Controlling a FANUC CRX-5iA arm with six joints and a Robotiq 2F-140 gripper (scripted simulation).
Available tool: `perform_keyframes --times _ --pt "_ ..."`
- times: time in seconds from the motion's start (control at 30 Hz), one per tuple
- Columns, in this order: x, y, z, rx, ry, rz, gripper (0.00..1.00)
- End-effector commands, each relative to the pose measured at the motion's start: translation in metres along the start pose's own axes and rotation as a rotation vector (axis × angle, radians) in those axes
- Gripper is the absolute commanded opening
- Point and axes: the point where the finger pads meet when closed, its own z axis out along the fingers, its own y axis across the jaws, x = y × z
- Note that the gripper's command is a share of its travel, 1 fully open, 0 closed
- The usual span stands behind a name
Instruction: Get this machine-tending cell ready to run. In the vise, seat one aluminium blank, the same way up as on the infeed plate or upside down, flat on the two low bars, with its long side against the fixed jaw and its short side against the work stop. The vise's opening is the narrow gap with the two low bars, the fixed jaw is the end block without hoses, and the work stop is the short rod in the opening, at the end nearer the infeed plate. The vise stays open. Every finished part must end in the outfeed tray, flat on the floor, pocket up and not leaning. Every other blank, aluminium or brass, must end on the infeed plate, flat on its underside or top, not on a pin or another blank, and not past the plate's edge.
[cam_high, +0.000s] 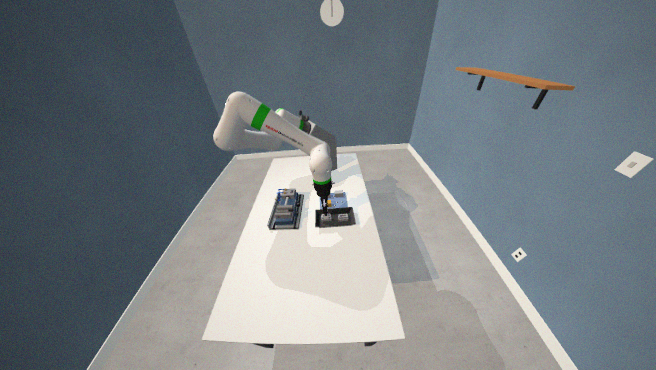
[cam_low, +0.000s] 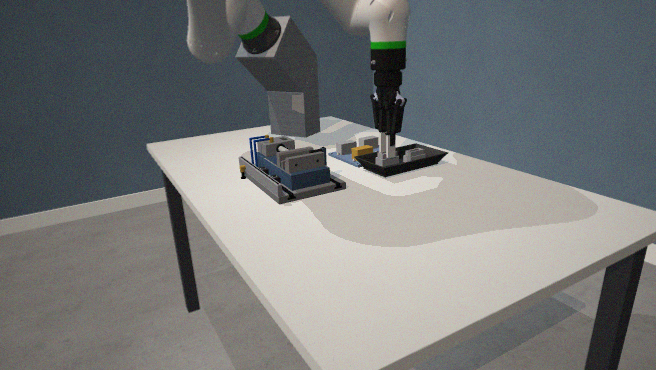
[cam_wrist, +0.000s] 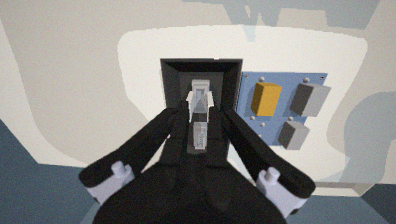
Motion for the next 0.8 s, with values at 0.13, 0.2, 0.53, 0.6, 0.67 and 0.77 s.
perform_keyframes --times 0.13,0.2,0.53,0.6,0.67,0.77 --pt "-0.0002 -0.0001 0.0015 0.0 0.0 0.0 0.0" --pt "-0.0002 -0.0001 0.0025 0.0 0.0 0.0 0.0" --pt "-0.0002 -0.0001 0.0072 0.0 0.0 0.0 0.0" --pt "-0.0002 -0.0001 0.0077 0.0 0.0 0.0 0.0" --pt "-0.0002 -0.0001 0.0086 0.0 0.0 0.0 0.0" --pt "-0.0002 -0.0001 0.0098 0.0 0.0 0.0 0.0"
